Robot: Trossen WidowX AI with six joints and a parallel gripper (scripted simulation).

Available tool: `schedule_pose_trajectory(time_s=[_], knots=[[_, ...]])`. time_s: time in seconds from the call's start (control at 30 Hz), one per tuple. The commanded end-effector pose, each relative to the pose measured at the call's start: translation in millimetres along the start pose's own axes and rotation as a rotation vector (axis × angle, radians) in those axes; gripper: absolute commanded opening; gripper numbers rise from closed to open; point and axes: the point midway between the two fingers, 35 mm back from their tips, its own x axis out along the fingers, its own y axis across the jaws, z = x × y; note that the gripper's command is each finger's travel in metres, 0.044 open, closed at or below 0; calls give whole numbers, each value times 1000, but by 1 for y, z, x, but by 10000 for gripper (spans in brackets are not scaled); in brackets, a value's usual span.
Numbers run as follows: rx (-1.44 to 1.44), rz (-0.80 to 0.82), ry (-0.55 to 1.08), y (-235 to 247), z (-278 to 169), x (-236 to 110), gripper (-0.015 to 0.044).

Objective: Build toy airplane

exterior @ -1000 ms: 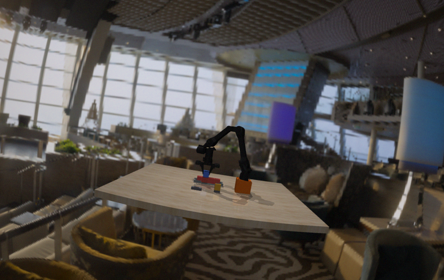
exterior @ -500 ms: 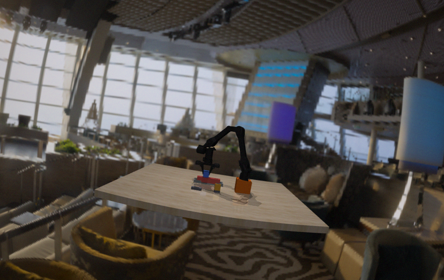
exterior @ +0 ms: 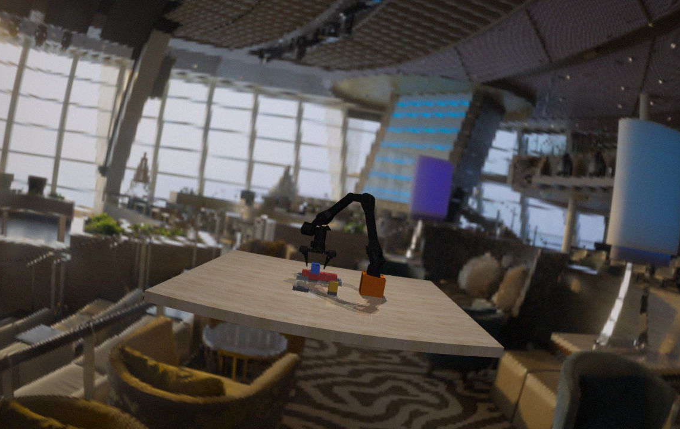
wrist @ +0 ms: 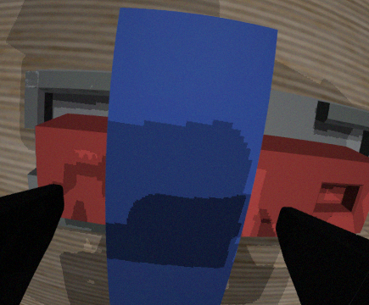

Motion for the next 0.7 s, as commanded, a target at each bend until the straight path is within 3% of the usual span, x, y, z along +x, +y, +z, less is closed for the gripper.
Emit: schedule_pose_trajectory(time_s=[0.0,0.13,0.3,0.53,0.67], knots=[[0,0,0,0,0,0,440],[-1,1,-2,2,1,-11,440],[-1,0,-3,1,0,-83,440],[-18,0,-3,4,1,-85,440],[-351,0,-4,4,1,-85,440]])
